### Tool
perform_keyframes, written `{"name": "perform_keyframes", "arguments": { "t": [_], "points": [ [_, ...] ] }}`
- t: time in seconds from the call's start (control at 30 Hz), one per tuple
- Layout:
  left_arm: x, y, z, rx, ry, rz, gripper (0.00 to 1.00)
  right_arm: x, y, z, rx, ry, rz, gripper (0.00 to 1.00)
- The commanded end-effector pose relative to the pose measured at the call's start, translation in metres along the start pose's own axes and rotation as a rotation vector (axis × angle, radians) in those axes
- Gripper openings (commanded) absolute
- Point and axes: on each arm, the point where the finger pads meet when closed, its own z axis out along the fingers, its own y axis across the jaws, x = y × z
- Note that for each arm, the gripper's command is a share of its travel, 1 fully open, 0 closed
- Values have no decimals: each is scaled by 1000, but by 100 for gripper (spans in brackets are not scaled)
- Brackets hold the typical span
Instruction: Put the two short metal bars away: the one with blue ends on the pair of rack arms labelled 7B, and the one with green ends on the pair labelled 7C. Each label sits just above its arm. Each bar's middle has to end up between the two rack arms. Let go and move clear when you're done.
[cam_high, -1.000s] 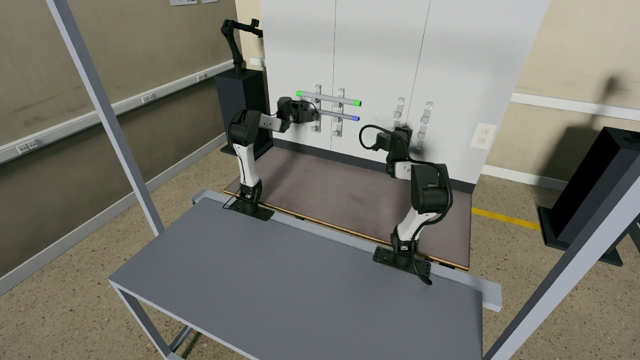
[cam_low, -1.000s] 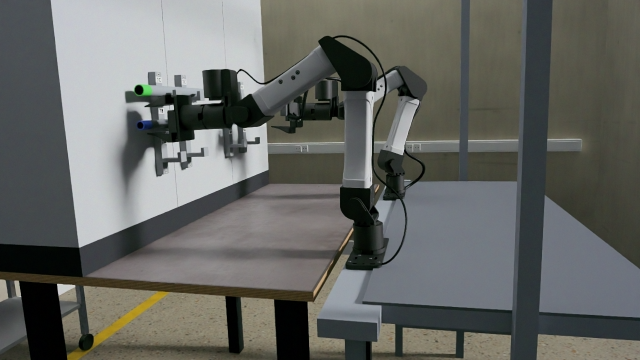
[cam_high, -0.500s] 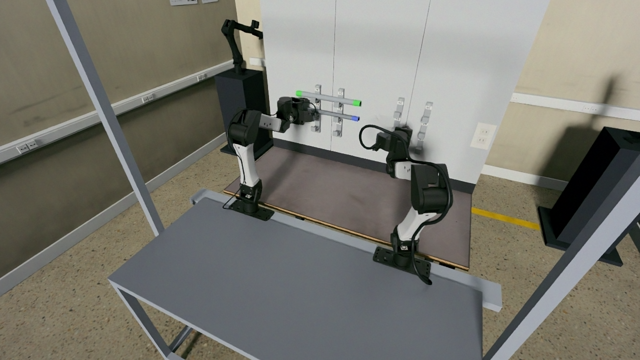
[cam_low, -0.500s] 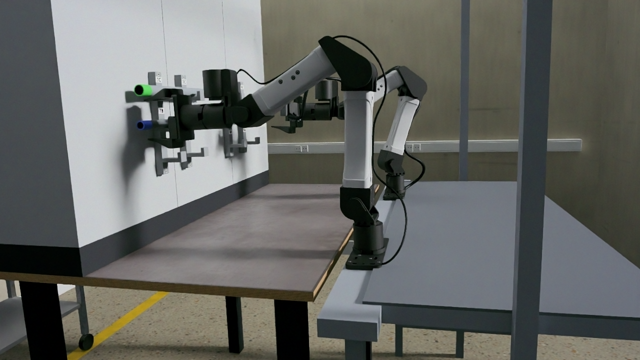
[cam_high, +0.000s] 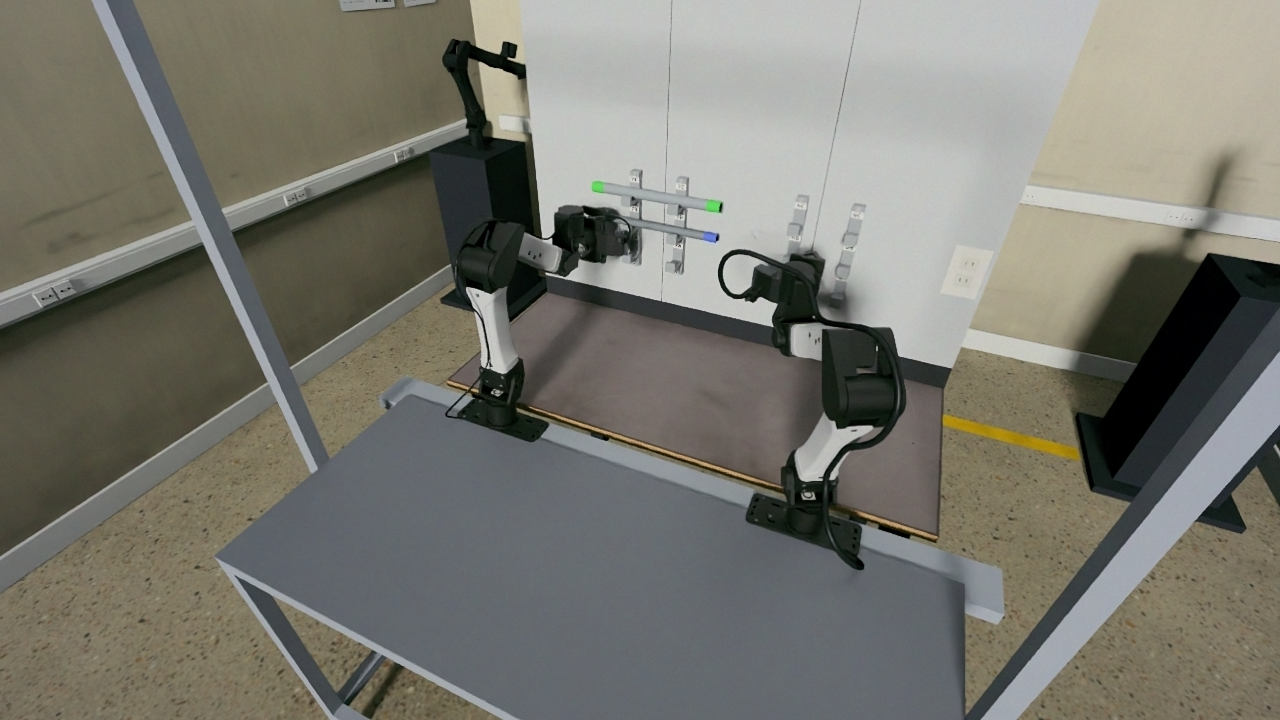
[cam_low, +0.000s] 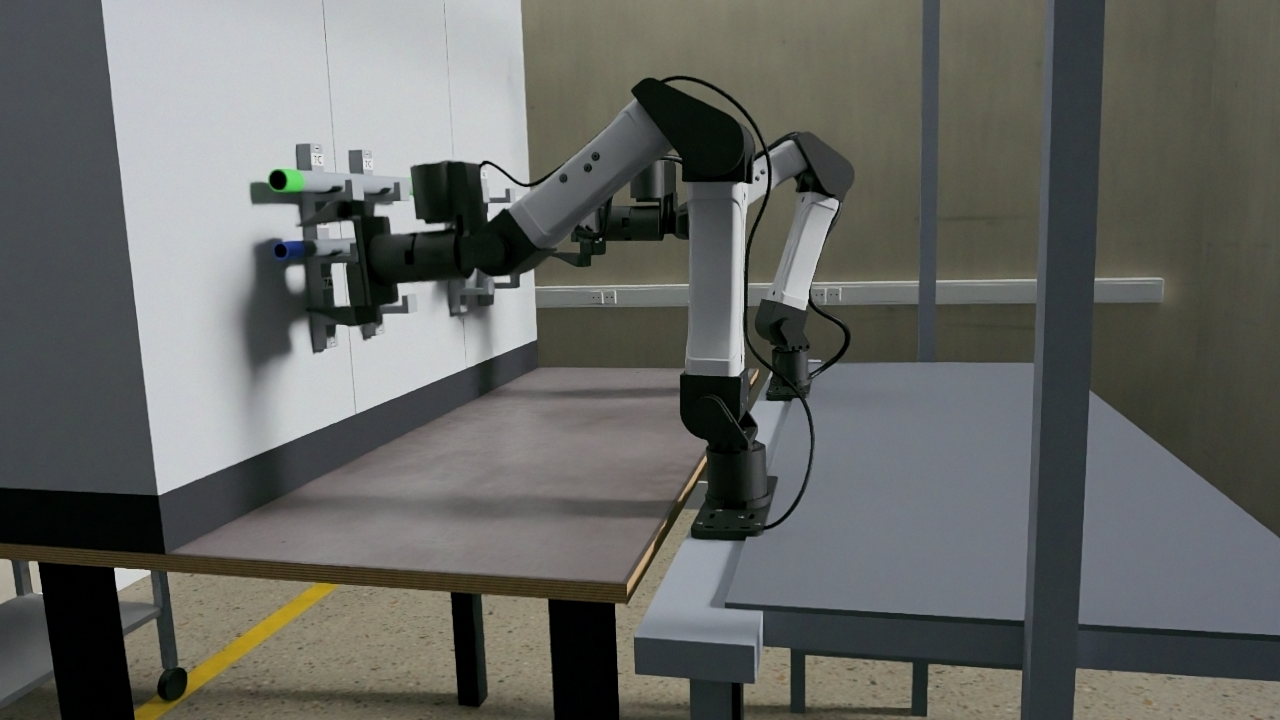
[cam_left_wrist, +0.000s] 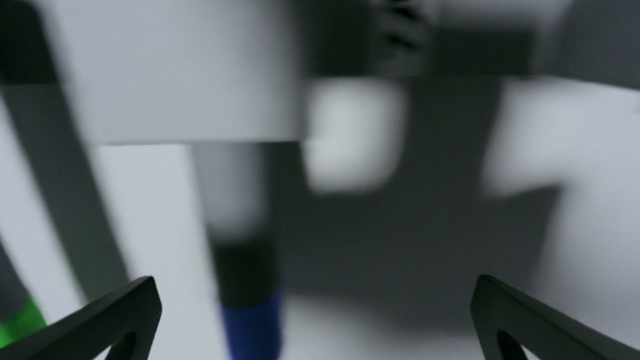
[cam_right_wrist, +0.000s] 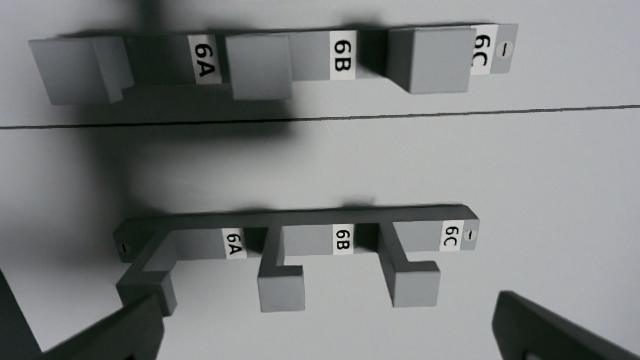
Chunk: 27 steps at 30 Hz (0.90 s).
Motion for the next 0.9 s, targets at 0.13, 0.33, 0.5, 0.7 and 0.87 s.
{"name": "perform_keyframes", "arguments": {
  "t": [0.13, 0.33, 0.5, 0.7, 0.87],
  "points": [
    [-1, -3, -15, -62, 5, -12, 100, 3, 6, -3, -22, -4, -13, 100],
    [-1, -1, -20, -62, 5, -12, 100, 3, 6, -3, -22, -4, -13, 100],
    [-1, 2, -26, -62, 5, -12, 100, 3, 6, -3, -22, -4, -13, 100],
    [-1, 5, -33, -62, 5, -12, 100, 3, 6, -3, -22, -4, -13, 100],
    [-1, 7, -37, -62, 5, -12, 100, 3, 6, -3, -22, -4, -13, 100]
  ]
}}
